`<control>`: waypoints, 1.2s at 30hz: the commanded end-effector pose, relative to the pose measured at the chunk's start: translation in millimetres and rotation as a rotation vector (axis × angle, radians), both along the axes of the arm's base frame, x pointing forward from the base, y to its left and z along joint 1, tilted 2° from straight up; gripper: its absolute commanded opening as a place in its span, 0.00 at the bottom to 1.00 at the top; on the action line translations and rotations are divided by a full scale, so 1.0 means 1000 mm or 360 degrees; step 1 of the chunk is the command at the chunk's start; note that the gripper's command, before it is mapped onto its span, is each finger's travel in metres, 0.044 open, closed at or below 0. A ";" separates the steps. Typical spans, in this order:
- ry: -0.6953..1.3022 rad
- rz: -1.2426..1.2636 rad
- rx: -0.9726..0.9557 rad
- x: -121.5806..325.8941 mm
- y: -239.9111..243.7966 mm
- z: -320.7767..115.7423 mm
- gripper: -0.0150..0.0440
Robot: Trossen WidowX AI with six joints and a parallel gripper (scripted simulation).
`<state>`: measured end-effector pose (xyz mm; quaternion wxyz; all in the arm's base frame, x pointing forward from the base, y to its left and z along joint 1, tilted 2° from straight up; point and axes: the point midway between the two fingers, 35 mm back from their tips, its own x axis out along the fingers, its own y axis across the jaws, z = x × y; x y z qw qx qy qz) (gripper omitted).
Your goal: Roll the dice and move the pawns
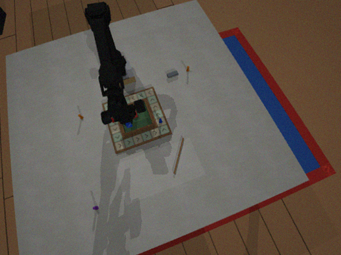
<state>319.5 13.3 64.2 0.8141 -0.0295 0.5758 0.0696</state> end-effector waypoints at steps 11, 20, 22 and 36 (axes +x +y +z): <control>-0.0696 -0.0015 0.0114 0.005 0.000 -0.006 0.25; -0.0827 -0.0011 0.0128 -0.012 -0.003 0.012 0.25; -0.0826 -0.0011 0.0128 -0.024 -0.005 0.022 0.25; -0.0811 -0.0011 0.0128 -0.036 0.020 0.026 0.25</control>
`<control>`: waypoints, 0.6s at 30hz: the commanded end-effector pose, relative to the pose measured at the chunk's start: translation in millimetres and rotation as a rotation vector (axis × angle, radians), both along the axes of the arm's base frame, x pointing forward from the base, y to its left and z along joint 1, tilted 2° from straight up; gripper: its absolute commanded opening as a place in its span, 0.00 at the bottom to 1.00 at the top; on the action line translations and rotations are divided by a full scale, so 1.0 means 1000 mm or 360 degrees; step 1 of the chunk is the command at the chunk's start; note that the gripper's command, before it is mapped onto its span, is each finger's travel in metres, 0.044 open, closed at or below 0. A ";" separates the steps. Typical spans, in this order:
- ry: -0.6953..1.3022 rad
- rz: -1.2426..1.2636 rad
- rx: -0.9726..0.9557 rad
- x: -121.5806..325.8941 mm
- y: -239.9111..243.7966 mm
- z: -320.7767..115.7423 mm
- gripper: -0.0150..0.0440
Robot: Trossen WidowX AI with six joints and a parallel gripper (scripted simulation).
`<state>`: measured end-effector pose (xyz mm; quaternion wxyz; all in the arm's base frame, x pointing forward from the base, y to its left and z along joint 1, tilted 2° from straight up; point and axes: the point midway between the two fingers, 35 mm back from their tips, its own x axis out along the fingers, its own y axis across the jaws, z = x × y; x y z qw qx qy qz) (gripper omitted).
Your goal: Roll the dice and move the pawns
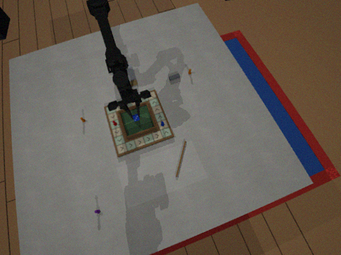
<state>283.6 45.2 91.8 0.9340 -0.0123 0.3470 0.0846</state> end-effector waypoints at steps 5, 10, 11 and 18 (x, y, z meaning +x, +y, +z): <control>-0.0008 -0.0015 -0.0004 0.001 -0.038 -0.001 0.25; -0.0010 -0.0034 -0.0008 0.002 -0.036 0.000 0.25; -0.0010 -0.0034 -0.0008 0.002 -0.036 0.000 0.25; -0.0010 -0.0034 -0.0008 0.002 -0.036 0.000 0.34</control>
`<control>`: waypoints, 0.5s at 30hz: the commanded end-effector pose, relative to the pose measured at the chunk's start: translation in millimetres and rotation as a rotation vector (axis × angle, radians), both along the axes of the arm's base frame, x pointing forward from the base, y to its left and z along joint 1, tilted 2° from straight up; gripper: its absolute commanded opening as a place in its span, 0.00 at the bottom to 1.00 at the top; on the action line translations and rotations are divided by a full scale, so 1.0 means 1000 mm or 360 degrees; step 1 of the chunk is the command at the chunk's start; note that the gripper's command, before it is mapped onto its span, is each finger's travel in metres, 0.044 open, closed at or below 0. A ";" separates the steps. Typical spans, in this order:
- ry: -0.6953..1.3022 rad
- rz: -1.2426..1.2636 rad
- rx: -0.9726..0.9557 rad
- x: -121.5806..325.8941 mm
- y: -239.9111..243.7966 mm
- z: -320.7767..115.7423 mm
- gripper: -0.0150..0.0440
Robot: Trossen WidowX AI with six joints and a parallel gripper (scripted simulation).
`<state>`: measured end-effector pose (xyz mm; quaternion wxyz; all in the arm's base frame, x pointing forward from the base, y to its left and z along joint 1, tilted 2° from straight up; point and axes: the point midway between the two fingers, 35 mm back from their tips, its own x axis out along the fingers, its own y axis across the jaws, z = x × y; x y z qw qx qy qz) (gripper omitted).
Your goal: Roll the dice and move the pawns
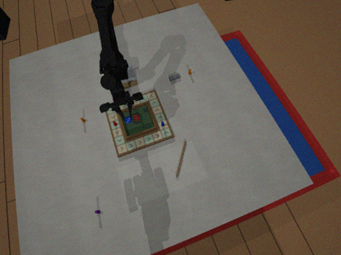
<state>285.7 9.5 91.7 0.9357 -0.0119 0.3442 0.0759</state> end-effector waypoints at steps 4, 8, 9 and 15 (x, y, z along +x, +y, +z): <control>0.0001 -0.0007 0.0000 0.000 -0.001 0.000 0.52; 0.0001 -0.0003 0.0001 0.001 -0.001 0.009 0.70; 0.0001 0.0002 0.0002 0.001 -0.001 0.020 0.74; 0.0017 0.0013 0.0006 0.000 -0.001 0.040 1.00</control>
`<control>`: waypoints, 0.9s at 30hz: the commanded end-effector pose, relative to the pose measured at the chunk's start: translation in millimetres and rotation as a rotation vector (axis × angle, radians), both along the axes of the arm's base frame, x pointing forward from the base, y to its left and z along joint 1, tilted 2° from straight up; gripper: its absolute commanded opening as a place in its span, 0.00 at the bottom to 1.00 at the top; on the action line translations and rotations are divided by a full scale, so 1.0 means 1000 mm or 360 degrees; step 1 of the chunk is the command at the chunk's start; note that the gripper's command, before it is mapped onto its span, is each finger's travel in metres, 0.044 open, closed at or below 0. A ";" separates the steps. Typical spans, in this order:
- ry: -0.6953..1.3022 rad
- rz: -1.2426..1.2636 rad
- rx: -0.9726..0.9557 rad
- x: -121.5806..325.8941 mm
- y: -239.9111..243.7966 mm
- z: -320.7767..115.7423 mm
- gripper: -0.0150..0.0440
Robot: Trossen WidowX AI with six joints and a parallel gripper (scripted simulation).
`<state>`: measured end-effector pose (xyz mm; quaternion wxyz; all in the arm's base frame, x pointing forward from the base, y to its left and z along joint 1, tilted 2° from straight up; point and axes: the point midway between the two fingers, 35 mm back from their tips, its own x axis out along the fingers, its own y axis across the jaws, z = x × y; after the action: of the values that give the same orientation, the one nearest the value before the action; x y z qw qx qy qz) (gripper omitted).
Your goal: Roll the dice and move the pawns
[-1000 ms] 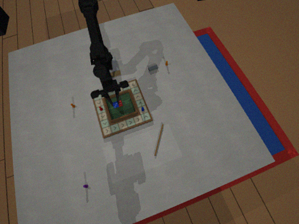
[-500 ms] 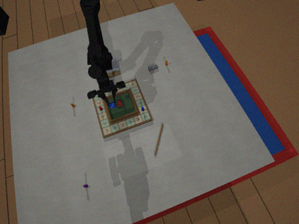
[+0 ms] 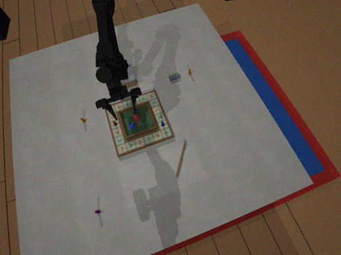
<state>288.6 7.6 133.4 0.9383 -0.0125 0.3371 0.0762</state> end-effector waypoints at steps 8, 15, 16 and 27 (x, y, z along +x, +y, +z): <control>0.0710 0.0045 0.0000 0.010 0.035 -0.022 1.00; 0.1304 0.0055 -0.0172 0.010 0.068 -0.041 1.00; 0.1345 0.0055 -0.0191 0.009 0.071 -0.042 1.00; 0.1335 -0.0166 -0.0099 -0.004 -0.031 -0.065 0.64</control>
<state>296.3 8.8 79.4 0.7310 -0.0045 0.6812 0.0397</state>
